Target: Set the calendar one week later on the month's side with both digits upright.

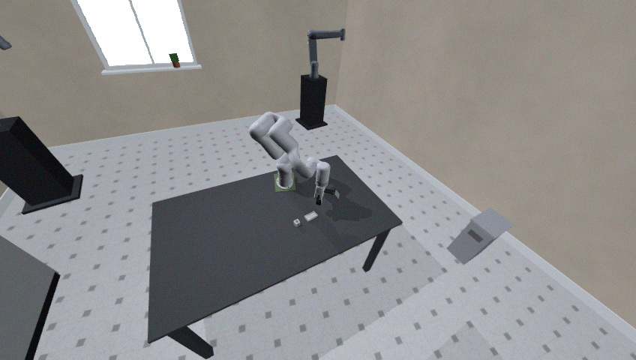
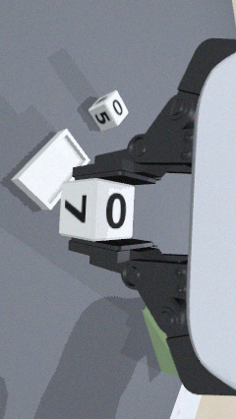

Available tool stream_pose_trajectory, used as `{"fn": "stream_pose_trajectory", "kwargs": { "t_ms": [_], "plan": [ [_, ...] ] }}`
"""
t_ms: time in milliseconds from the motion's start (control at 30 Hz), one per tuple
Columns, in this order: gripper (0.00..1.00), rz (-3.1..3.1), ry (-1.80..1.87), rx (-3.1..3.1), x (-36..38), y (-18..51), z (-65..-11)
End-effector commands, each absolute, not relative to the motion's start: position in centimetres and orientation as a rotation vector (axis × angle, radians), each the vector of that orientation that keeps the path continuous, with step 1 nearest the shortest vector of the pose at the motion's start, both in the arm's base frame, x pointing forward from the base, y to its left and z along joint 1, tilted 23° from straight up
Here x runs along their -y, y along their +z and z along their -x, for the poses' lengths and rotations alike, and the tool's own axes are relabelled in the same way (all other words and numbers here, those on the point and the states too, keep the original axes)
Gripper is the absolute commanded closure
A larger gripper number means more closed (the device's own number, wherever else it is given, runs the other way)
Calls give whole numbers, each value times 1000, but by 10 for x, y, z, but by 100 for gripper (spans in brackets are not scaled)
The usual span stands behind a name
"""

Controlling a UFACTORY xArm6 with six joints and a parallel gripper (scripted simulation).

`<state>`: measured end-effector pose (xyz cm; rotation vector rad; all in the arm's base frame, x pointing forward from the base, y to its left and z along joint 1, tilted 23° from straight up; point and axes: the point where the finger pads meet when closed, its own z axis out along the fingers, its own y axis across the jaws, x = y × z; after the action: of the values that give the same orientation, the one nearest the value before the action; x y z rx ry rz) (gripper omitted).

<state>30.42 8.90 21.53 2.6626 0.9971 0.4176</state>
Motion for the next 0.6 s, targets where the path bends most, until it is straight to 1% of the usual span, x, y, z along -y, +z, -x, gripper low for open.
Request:
{"fn": "stream_pose_trajectory", "kwargs": {
  "t_ms": [0,167,200,567],
  "plan": [
    [71,-2556,382,-1220,-99,214,-305],
    [71,-2513,370,-1291,-103,213,-305],
    [71,-2433,346,-1416,-109,211,-305],
    [71,-2177,278,-1742,-127,206,-303]
  ]
}}
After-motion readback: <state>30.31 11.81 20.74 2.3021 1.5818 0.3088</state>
